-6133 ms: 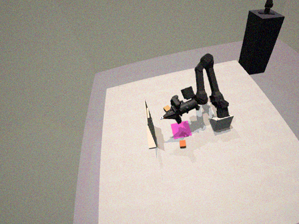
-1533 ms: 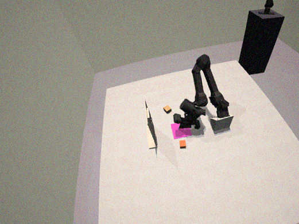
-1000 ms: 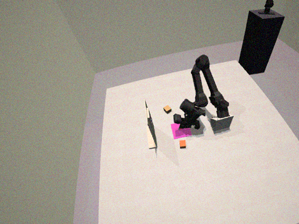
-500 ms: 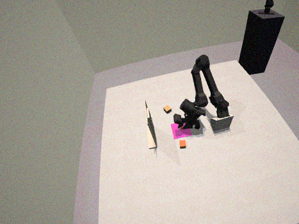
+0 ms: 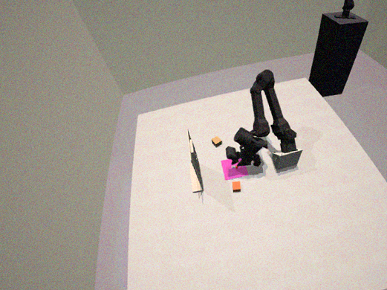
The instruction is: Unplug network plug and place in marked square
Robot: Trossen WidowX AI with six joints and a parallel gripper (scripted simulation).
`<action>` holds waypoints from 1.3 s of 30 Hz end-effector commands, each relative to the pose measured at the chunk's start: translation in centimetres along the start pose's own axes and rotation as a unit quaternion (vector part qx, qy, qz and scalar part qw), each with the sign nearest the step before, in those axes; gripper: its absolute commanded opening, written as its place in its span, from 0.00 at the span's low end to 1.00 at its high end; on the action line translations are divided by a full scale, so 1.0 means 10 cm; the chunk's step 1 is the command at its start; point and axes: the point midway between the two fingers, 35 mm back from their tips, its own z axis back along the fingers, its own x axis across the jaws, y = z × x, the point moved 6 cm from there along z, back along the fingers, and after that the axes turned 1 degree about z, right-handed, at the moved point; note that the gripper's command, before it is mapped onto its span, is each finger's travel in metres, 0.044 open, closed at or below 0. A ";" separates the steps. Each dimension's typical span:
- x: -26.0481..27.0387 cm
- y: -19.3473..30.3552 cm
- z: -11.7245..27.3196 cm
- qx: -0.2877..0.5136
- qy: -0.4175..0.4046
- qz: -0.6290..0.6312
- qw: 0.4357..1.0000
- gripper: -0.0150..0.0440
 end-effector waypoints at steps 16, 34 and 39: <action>0.01 0.00 0.16 -0.001 -0.003 -0.002 1.000 0.52; 0.11 0.04 0.26 0.004 0.001 -0.004 1.000 0.52; 0.13 0.05 0.29 0.006 0.002 -0.004 1.000 0.52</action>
